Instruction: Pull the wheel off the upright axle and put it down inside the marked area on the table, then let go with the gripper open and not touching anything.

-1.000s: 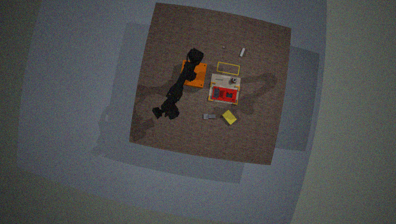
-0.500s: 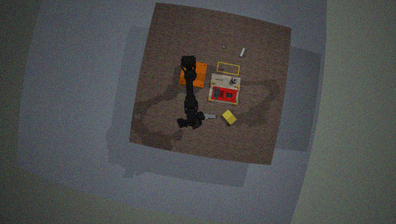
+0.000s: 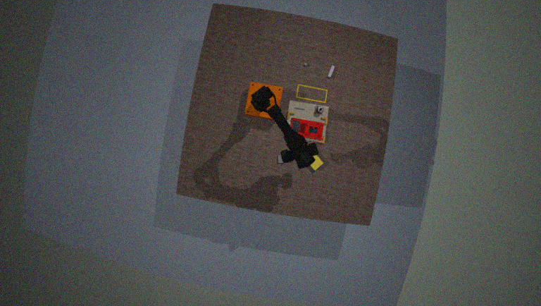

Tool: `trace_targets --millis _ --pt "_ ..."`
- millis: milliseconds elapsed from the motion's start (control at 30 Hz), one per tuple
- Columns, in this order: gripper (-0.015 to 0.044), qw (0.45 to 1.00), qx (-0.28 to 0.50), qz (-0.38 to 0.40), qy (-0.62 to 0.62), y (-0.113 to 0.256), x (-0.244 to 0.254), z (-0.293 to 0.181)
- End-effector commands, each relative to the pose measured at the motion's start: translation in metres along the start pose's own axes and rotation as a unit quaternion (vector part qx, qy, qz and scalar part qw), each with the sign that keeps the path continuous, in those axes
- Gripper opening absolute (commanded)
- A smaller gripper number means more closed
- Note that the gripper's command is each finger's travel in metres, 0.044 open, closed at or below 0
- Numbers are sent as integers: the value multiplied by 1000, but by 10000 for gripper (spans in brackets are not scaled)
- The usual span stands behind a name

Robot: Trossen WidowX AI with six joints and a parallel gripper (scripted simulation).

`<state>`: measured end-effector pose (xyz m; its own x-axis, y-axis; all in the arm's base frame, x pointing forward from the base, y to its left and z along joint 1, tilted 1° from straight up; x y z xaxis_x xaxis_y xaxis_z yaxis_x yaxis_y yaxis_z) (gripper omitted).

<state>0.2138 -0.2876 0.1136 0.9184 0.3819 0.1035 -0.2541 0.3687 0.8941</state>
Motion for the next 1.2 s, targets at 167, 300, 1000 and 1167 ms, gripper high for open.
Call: trace_targets --millis 167,300,1000,1167 --pt "300 990 104 21 -89 -5 119 -55" --pt "300 981 146 5 -124 -1 166 -93" --pt "300 957 201 -72 -195 21 230 -194" --pt "300 957 201 -72 -195 11 231 -198"
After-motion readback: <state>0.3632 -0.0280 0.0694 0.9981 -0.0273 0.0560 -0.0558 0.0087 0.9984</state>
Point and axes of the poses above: the point midway between the two fingers, 35 mm back from their tips, its own y axis back along the fingers, its own x axis across the jaws, z = x × y, the point moved 1 cm from there along y, back along the fingers, and after that the axes turned 9 degrees about y, right-handed, at the moved point
